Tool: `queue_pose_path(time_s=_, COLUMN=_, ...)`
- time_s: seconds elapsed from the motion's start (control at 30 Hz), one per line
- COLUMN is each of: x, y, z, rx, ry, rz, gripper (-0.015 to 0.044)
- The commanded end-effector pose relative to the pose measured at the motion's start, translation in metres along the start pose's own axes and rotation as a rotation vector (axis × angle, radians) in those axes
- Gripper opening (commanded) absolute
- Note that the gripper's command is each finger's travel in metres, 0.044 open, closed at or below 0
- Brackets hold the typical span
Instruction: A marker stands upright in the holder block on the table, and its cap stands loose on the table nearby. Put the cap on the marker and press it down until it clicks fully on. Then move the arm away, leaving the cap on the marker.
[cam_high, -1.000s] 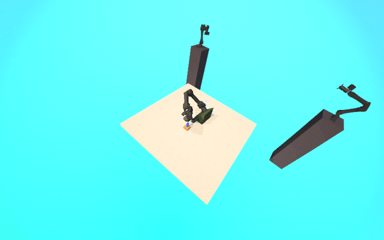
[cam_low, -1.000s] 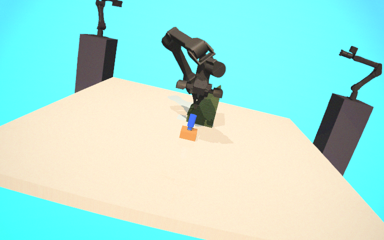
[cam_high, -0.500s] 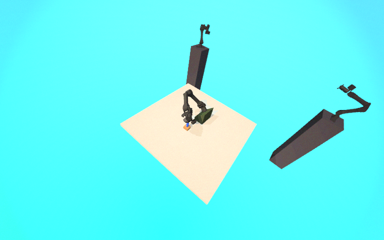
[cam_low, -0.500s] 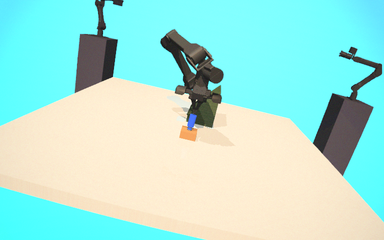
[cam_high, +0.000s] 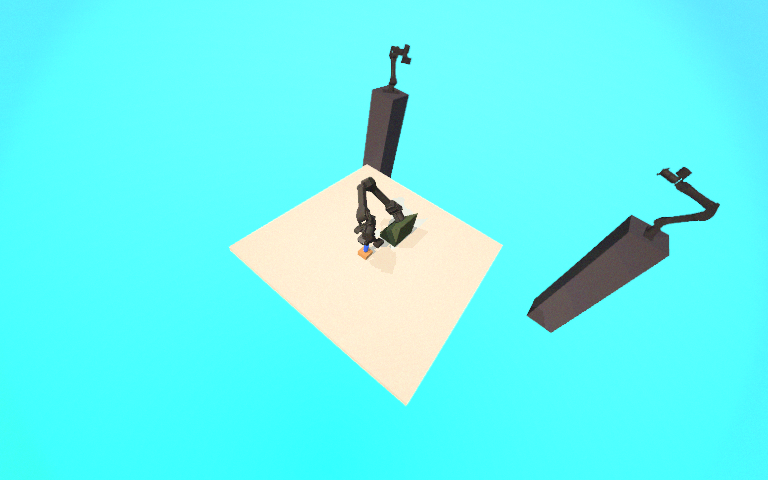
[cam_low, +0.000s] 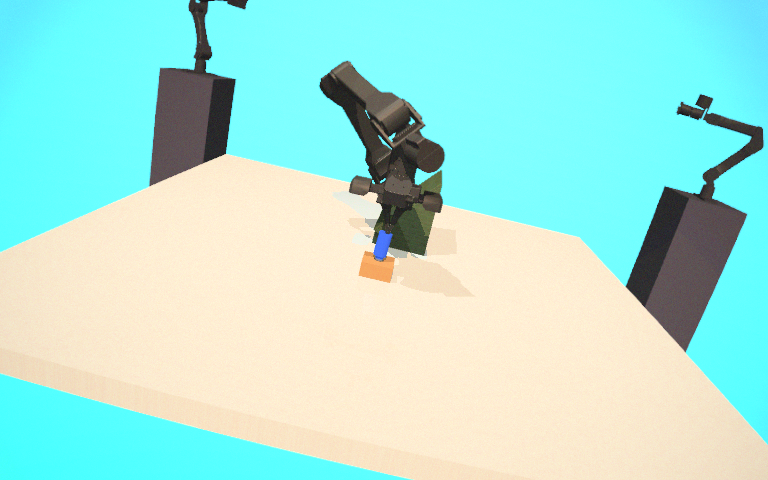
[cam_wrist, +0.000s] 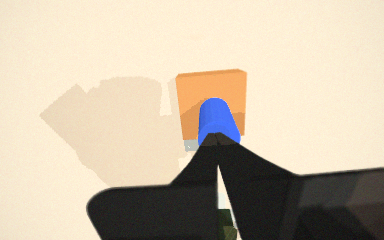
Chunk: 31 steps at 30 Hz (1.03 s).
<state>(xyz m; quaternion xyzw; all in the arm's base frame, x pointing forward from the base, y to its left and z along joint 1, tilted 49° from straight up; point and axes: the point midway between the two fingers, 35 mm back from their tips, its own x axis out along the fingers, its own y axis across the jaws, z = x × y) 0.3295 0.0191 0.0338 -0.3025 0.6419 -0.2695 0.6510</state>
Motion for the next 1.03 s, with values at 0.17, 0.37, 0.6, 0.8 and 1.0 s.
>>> queue_pose_path(time_s=0.17, x=-0.058, y=0.002, z=0.004, rx=0.000, ry=-0.001, rz=0.005, gripper=0.0000)
queue_pose_path(time_s=0.37, x=-0.090, y=0.001, z=0.000, rx=-0.001, ry=0.001, rz=0.003, gripper=0.0000)
queue_pose_path(time_s=0.6, x=-0.090, y=0.001, z=0.000, rx=-0.001, ry=0.001, rz=0.003, gripper=0.0157)
queue_pose_path(time_s=0.8, x=-0.090, y=0.001, z=0.000, rx=-0.001, ry=0.001, rz=0.003, gripper=0.0315)
queue_pose_path(time_s=1.0, x=-0.090, y=0.001, z=0.000, rx=-0.001, ry=0.001, rz=0.003, gripper=0.0440)
